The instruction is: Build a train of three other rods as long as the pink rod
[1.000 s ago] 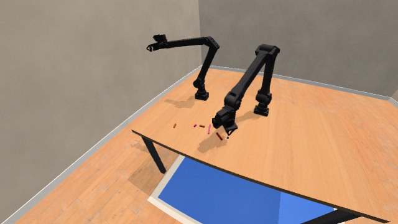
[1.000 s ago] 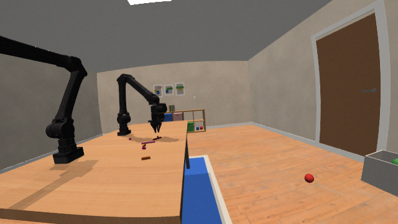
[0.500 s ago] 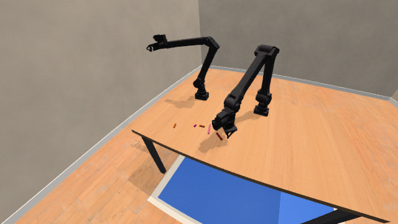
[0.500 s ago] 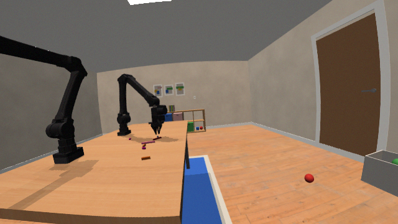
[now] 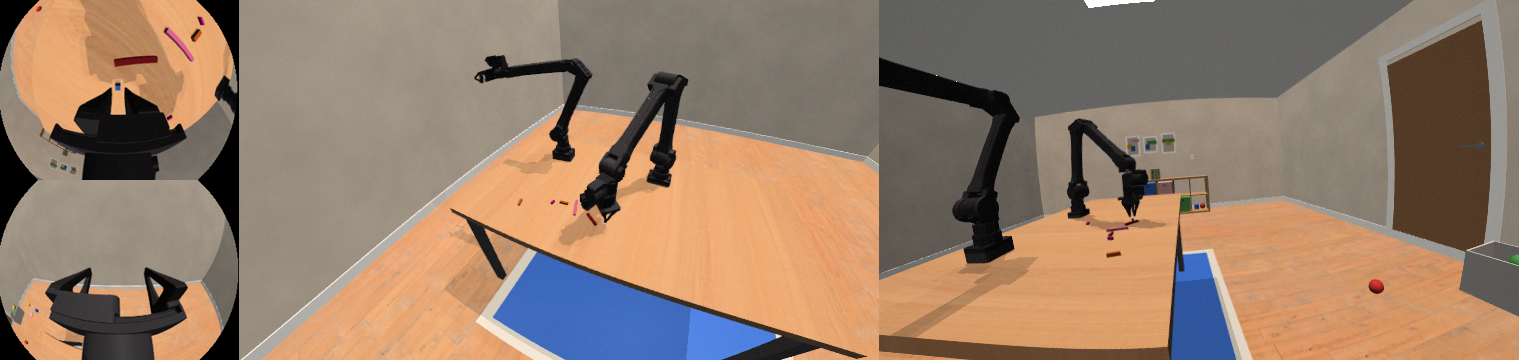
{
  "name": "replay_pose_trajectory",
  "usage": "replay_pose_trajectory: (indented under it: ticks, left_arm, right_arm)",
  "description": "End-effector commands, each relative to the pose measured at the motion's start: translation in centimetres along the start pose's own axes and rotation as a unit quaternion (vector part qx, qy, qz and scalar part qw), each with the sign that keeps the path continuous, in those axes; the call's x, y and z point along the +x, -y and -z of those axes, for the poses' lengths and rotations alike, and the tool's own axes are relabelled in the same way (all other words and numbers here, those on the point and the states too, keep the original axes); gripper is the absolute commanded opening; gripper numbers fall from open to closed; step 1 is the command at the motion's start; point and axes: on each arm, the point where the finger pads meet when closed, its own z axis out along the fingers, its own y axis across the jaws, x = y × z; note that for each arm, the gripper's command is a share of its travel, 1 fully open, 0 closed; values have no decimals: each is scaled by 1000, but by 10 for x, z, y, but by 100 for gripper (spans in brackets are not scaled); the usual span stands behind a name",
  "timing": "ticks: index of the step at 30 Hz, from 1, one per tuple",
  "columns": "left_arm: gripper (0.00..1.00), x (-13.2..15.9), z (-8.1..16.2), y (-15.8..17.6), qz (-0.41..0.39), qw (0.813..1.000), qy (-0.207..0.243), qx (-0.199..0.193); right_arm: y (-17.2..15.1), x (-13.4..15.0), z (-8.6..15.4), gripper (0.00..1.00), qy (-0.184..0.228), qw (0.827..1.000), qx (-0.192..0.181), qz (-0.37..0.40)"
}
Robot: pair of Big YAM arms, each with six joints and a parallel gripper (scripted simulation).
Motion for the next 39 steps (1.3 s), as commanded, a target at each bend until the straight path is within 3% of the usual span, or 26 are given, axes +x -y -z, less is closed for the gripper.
replay_pose_trajectory:
  ticks: [1, 39]
  left_arm:
    - [23, -5, 4, -6, 4, 1000, 10, -5]
    - [23, 0, 7, -6, 1, 1000, 12, -6]
  right_arm:
    - [4, -45, 7, 100, 35, 999, 5, -4]
    - [4, -45, 7, 100, 35, 999, 5, -4]
